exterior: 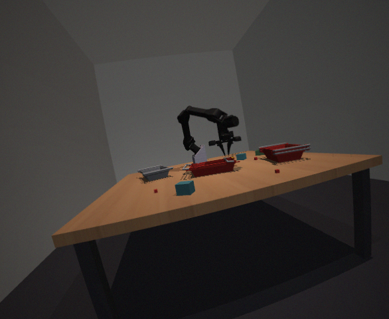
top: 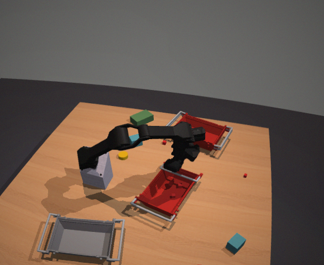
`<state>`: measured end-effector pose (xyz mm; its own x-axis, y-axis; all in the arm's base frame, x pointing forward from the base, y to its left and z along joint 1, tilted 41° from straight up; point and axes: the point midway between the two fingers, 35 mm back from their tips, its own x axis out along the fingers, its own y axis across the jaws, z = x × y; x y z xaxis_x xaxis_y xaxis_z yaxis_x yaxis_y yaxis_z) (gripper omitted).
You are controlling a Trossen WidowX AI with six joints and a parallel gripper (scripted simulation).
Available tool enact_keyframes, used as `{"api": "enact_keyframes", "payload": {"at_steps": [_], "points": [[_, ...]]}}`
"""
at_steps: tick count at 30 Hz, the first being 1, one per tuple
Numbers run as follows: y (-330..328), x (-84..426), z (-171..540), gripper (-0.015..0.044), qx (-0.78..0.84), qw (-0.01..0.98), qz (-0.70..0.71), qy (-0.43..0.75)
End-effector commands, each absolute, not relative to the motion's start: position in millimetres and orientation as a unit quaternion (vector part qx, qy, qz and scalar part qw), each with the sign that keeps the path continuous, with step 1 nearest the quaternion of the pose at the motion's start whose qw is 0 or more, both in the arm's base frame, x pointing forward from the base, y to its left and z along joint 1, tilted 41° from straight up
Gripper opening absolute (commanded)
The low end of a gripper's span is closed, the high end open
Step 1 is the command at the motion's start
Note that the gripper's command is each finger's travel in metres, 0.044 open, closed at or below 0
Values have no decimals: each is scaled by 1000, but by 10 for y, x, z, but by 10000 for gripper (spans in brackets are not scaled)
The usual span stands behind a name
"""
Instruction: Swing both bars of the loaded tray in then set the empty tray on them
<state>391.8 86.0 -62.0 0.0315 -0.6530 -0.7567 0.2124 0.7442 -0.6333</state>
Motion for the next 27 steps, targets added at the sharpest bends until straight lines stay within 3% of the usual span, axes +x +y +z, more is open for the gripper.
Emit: {"api": "enact_keyframes", "payload": {"at_steps": [1,19,27], "points": [[856,3915,-635,89,-179,695,-310,623],[873,3917,-616,89,-178,695,-310,623],[1399,3870,18,89,-176,696,-310,624]]}}
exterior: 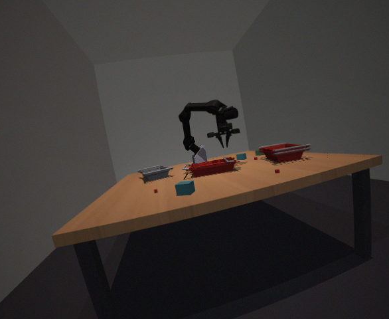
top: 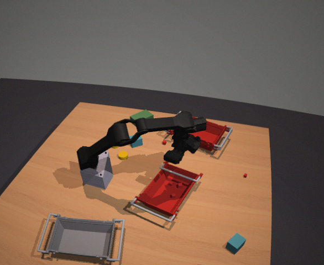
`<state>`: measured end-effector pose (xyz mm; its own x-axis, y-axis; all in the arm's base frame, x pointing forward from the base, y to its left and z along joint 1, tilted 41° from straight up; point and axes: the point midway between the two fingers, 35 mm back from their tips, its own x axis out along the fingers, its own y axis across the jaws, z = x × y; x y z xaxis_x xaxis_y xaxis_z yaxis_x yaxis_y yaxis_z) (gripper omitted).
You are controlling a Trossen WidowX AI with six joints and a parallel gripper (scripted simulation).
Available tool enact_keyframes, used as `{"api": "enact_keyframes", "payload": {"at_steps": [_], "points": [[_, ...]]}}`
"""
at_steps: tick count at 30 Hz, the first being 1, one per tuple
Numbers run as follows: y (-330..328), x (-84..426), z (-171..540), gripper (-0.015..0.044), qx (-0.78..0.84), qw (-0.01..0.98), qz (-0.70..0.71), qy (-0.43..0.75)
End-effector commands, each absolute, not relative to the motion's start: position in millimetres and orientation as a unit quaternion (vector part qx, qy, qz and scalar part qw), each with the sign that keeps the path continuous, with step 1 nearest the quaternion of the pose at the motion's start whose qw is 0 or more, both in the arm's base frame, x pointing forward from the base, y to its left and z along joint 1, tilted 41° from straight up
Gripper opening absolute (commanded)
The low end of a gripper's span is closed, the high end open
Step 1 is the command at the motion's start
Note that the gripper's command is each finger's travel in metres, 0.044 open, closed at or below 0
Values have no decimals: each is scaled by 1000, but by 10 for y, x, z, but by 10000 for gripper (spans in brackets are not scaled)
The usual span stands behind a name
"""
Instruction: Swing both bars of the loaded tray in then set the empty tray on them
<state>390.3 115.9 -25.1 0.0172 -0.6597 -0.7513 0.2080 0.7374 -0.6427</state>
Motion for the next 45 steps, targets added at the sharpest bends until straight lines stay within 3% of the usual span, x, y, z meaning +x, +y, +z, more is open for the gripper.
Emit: {"api": "enact_keyframes", "payload": {"at_steps": [1,2,10,18,45], "points": [[1443,3856,80,89,-176,696,-310,624],[1216,3904,-148,89,-180,691,-313,626],[109,4036,526,89,-170,697,-301,629],[-1016,3687,1141,89,-177,696,-313,621],[-1424,3693,710,89,-179,696,-315,620]]}}
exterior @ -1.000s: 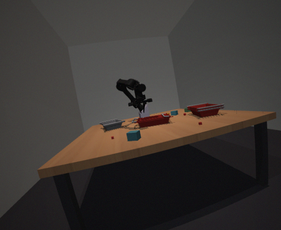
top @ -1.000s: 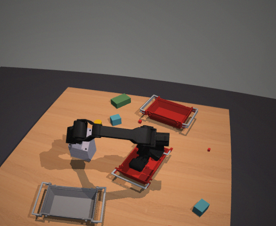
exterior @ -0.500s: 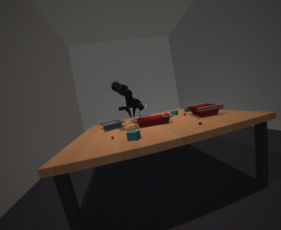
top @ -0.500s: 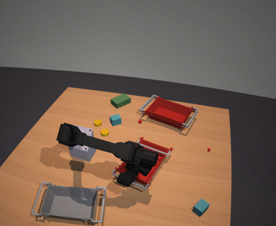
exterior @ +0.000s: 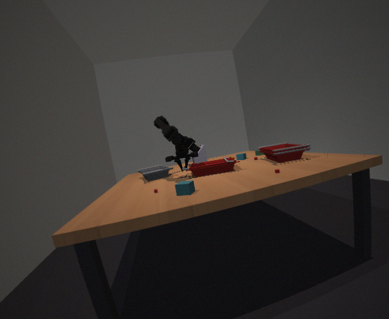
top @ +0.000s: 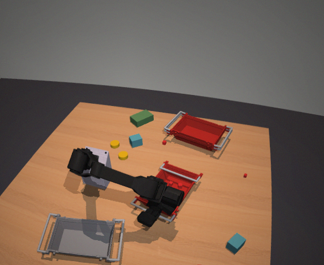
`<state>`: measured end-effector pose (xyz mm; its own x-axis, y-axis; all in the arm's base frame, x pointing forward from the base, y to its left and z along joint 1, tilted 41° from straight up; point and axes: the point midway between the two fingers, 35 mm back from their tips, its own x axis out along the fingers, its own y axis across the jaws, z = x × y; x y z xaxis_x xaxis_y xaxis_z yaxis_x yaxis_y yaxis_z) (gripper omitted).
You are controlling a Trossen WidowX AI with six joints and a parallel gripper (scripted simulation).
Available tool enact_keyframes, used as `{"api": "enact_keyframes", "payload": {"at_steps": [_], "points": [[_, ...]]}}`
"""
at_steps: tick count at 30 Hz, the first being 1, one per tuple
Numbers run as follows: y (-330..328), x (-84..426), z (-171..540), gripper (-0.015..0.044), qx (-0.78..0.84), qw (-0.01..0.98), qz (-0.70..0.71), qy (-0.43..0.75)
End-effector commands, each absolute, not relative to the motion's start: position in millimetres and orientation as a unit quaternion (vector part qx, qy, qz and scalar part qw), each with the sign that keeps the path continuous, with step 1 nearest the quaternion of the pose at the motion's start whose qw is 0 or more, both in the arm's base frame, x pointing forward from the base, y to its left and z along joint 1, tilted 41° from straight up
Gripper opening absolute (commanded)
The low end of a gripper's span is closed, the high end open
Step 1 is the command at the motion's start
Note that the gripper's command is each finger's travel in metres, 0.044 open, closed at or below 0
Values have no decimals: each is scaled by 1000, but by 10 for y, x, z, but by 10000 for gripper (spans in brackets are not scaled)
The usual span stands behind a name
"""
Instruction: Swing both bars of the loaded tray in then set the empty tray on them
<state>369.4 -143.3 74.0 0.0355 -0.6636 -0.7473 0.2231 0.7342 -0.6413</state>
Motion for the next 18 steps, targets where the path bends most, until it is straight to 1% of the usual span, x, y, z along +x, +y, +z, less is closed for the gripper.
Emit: {"api": "enact_keyframes", "payload": {"at_steps": [1,8,18], "points": [[-1404,3696,717,89,-178,696,-315,620],[-1146,3718,803,89,-178,696,-314,621],[-927,3762,727,89,-177,696,-314,621]]}}
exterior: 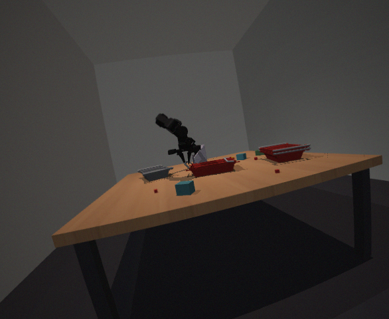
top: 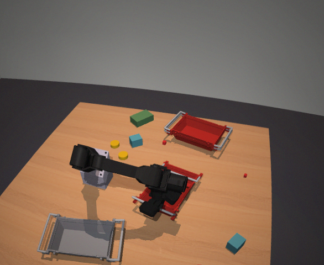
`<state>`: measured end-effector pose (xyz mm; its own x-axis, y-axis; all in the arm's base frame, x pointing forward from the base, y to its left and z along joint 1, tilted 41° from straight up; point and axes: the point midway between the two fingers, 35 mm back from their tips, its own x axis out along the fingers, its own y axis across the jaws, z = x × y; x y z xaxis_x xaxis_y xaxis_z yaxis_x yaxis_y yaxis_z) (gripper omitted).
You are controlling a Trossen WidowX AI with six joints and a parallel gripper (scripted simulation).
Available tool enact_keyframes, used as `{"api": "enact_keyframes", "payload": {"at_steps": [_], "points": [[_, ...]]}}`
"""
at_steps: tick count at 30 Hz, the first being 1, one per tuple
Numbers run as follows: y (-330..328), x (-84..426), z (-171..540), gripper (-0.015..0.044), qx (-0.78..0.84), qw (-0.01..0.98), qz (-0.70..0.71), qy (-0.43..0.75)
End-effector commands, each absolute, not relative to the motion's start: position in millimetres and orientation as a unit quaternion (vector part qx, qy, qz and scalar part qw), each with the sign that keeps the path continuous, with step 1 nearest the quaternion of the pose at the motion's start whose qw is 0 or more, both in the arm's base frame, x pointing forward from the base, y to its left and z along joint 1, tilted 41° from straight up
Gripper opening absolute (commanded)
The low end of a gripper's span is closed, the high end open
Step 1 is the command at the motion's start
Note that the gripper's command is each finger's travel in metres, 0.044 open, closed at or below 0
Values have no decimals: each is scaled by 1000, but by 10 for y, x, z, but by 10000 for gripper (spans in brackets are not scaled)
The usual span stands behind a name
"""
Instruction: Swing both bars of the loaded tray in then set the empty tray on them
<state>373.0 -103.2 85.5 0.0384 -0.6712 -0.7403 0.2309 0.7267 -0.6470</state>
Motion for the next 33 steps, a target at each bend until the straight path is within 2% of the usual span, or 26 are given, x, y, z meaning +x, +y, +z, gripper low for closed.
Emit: {"api": "enact_keyframes", "payload": {"at_steps": [1,12,22,33], "points": [[-906,3768,710,89,-177,696,-314,621],[-784,3850,323,89,-177,696,-313,621],[-516,3846,715,89,-176,697,-313,621],[-512,3850,658,89,-179,696,-309,623]]}}
